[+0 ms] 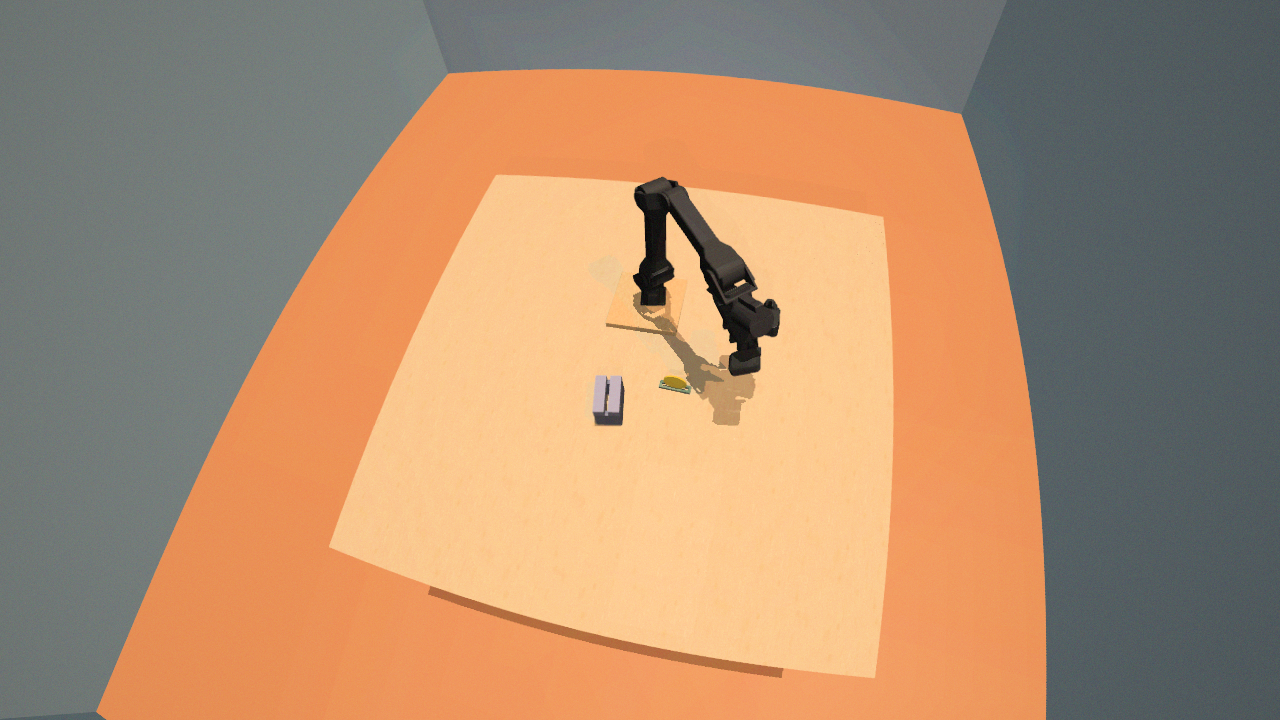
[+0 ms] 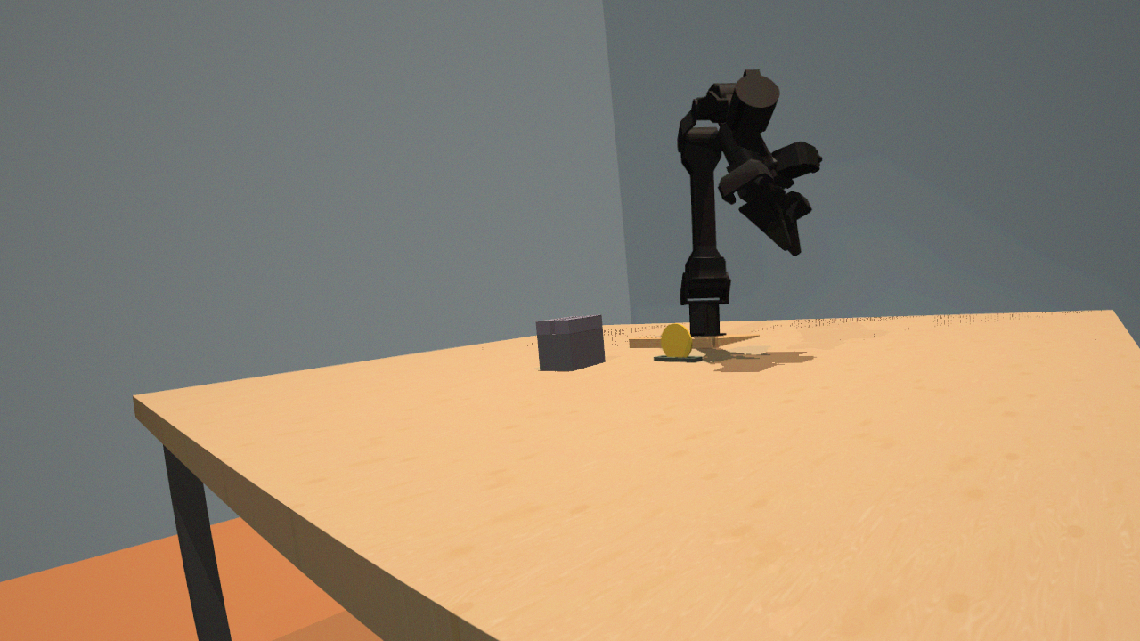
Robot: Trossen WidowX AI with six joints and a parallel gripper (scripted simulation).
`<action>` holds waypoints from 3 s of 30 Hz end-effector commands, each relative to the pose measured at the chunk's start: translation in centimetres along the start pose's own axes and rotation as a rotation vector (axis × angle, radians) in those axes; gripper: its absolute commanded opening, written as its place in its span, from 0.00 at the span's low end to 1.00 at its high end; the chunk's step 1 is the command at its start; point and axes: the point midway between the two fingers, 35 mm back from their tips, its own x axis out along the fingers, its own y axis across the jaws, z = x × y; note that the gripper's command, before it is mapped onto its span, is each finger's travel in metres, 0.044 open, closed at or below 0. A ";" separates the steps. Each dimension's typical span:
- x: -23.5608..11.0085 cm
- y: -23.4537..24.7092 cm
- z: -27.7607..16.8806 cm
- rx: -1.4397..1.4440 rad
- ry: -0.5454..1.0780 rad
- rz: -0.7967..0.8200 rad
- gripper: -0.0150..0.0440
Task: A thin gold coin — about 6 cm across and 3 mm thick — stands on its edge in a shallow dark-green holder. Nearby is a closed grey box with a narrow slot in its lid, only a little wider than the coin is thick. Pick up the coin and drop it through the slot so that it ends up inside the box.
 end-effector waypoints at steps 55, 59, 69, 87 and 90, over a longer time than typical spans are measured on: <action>3.7 0.4 -19.9 0.157 0.423 0.156 0.53; 4.3 0.5 -20.1 0.157 0.423 0.156 0.53; 5.4 0.9 -20.7 0.157 0.423 0.156 0.53; 5.3 0.9 -20.6 0.159 0.424 0.157 0.25; 4.9 0.8 -20.5 0.163 0.427 0.157 0.25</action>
